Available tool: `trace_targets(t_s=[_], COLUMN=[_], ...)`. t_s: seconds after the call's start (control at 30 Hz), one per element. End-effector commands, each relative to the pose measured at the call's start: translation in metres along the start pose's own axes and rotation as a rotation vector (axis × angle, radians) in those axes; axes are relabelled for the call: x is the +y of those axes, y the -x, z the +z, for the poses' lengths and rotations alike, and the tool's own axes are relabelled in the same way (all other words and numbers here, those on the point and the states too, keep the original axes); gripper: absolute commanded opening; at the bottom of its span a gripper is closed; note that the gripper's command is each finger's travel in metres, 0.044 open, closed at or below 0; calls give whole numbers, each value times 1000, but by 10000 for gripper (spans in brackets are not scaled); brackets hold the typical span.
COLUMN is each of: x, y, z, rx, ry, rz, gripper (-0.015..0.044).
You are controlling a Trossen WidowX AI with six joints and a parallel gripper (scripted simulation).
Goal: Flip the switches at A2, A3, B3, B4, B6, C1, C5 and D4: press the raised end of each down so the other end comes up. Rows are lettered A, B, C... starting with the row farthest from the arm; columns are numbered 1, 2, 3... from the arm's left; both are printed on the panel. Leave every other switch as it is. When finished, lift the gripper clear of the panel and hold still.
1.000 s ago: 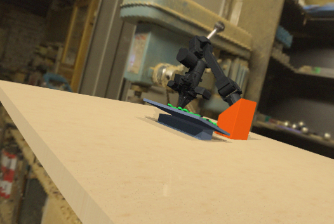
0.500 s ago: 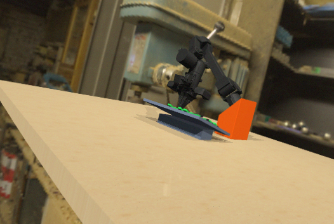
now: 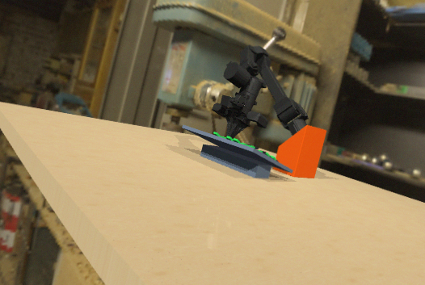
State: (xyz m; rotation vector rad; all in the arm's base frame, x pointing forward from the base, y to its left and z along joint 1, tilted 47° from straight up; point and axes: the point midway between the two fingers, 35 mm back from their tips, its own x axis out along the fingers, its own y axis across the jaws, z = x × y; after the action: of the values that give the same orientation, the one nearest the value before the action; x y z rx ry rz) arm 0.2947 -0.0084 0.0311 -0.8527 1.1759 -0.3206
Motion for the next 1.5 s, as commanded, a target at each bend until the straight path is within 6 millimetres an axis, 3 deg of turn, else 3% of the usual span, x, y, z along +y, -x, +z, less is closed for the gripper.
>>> trace_targets(t_s=[0.0,0.17,0.33,0.4,0.6,0.9,0.97,1.17,1.3,1.47], x=[1,0,2,1,4,118,132,133,133,133], y=[-1,1,55,64,64,66,66,63,30,30], z=[0,0,3,3,3,-13,-19,-19,-20,-20], rx=[0,1,24,27,27,27,26,28,52,52], ry=[5,0,4,5,9,21,6,4,3,3], rz=[3,1,8,6,6,15,12,11,10,10], gripper=[0,0,0,0,0,0,0,0,0,0])
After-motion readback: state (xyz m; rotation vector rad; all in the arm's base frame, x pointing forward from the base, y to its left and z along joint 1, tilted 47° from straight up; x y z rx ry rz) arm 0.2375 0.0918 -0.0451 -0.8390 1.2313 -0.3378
